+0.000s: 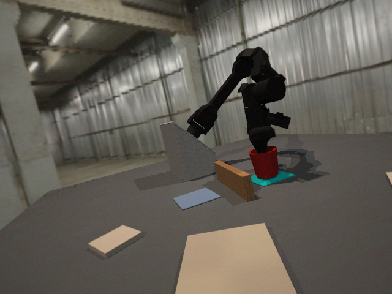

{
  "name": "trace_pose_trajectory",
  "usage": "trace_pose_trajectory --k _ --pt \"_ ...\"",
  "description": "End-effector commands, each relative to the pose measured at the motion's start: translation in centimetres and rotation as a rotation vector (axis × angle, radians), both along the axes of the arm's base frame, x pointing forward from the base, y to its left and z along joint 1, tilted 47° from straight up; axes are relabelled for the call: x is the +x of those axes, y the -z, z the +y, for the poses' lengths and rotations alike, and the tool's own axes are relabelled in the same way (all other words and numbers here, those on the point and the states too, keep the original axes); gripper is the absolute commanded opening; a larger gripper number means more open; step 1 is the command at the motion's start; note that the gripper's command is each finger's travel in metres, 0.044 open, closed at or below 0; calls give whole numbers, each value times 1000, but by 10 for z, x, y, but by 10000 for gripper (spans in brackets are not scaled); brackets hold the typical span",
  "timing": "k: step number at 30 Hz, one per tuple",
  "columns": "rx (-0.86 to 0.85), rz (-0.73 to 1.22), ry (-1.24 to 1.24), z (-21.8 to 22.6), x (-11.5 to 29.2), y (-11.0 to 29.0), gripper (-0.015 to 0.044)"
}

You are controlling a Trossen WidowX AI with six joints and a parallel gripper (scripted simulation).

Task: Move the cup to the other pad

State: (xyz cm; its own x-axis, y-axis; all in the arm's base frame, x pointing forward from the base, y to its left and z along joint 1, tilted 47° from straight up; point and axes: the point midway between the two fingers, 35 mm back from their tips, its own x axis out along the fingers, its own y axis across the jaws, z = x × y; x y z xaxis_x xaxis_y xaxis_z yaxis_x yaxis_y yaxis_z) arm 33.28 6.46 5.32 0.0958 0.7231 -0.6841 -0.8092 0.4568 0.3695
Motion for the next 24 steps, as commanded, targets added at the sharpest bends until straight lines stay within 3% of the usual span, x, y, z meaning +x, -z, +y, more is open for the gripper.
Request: trace_pose_trajectory --k 1,10,15,24 --pt "0 -1 0 -1 0 0 0" --pt "0 -1 0 -1 0 0 0" --pt "0 -1 0 -1 0 0 128" --pt "0 -1 0 -2 0 -1 128"
